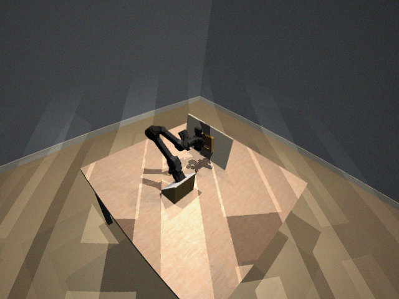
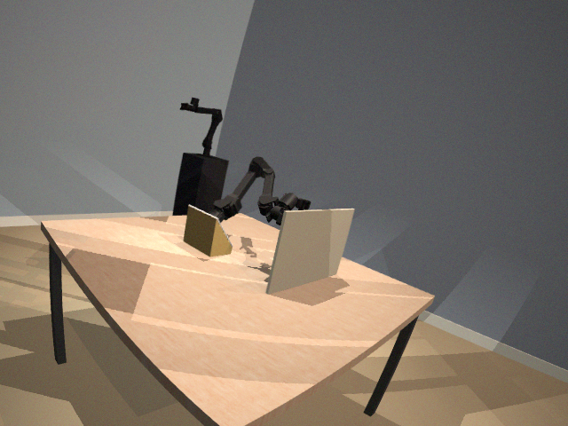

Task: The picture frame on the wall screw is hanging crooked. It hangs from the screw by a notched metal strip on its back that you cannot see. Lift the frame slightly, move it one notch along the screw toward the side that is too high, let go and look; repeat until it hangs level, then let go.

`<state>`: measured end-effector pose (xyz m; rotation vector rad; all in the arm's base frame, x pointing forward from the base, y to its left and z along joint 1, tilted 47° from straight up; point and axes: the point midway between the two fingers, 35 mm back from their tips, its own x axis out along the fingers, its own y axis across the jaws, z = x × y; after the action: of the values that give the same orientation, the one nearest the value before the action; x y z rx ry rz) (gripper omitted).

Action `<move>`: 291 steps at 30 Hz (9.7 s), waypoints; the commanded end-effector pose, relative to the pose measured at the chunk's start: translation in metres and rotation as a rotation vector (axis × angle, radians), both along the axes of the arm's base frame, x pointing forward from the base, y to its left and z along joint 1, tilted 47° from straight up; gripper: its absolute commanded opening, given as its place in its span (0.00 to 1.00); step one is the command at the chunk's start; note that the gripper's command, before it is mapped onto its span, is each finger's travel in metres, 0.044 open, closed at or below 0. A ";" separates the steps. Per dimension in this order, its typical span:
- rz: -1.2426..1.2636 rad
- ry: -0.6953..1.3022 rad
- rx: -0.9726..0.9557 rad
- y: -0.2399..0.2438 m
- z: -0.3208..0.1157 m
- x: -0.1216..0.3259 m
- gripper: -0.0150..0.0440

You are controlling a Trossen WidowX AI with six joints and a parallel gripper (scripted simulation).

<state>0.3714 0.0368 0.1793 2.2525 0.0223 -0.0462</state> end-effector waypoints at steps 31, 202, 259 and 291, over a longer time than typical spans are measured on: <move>-0.013 -0.020 0.000 -0.004 0.004 0.001 0.25; -0.005 -0.016 0.001 -0.005 -0.004 0.001 0.25; -0.001 -0.012 0.145 -0.001 -0.009 0.001 0.39; -0.010 -0.019 0.007 -0.019 0.012 -0.097 0.69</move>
<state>0.2763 0.0298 0.1730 2.2573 0.0265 -0.0634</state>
